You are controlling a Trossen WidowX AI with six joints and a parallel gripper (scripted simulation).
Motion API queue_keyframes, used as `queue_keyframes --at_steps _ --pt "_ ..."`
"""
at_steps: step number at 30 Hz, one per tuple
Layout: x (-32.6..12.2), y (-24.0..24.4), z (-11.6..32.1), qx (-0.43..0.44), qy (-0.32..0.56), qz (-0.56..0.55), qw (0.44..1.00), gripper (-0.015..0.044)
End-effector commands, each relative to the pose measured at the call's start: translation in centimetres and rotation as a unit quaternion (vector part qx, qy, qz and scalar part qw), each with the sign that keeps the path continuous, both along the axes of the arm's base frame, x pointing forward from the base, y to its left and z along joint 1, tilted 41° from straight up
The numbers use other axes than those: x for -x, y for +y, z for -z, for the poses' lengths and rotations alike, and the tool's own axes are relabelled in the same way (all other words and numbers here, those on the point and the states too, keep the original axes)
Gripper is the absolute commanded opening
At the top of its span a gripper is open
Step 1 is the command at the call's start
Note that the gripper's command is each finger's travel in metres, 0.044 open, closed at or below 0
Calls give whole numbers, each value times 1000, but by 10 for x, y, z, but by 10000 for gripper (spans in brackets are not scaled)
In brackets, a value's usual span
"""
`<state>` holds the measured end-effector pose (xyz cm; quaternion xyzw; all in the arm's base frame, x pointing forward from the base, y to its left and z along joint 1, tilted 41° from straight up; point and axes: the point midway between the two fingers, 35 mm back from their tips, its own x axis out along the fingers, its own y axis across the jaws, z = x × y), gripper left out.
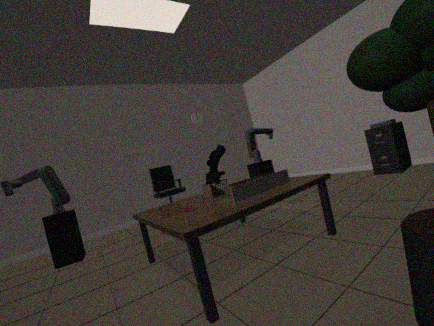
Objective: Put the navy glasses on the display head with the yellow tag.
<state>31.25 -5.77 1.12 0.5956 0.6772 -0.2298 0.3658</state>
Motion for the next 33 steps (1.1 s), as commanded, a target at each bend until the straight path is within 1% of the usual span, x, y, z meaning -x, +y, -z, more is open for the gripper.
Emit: queue_keyframes --at_steps 1,33 --pt "1 2 0 -1 0 4 1000 0" --pt "-2 24 29 -1 0 4 1000 0"
